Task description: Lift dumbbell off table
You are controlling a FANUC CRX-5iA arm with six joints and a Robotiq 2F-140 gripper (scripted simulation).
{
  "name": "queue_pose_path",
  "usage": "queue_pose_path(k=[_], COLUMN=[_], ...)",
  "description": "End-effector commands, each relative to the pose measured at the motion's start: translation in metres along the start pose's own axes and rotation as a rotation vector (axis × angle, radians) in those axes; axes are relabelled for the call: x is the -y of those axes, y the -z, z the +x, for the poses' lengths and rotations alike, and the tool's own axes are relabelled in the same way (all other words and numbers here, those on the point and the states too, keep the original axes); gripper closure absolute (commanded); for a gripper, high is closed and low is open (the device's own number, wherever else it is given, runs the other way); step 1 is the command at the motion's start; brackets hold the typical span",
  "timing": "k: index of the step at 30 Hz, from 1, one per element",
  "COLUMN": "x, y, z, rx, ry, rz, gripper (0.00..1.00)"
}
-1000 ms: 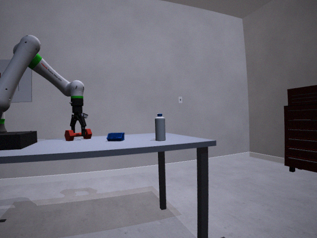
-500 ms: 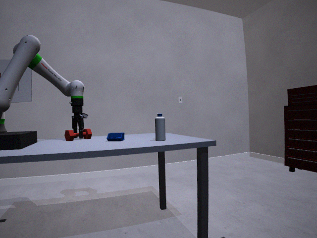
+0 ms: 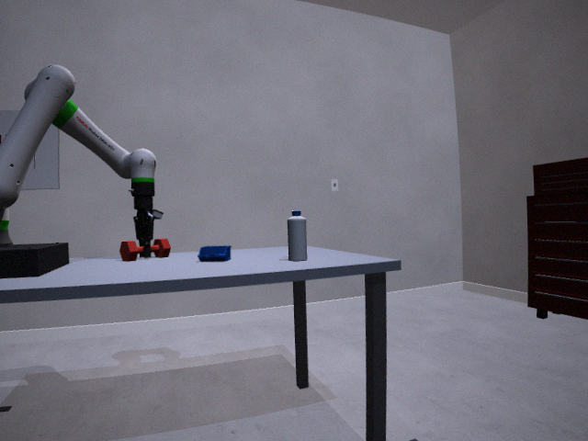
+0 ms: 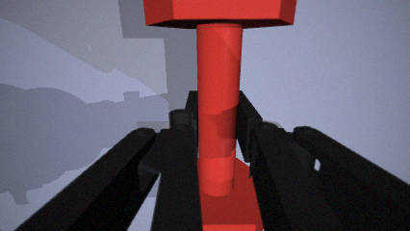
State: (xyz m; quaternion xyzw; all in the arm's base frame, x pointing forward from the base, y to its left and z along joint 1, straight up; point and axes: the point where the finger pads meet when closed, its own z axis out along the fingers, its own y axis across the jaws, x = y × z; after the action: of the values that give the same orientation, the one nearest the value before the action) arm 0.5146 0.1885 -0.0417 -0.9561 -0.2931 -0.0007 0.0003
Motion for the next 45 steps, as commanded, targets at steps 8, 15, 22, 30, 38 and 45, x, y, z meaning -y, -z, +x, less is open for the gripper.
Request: queue_pose_path(k=[8,15,22,30,38,45], x=[0.000,0.000,0.000,0.000,0.000,0.000], y=[0.001,0.001,0.003,0.011,0.021,0.038], z=[0.000,0.001,0.001,0.001,0.001,0.001], rx=[-0.001,-0.001,-0.001,-0.001,-0.002,-0.002], ry=[0.000,0.000,0.000,0.000,0.000,0.000], rz=[0.000,0.000,0.000,-0.001,-0.001,-0.001], gripper=[0.90,0.90,0.90,0.90,0.90,0.90])
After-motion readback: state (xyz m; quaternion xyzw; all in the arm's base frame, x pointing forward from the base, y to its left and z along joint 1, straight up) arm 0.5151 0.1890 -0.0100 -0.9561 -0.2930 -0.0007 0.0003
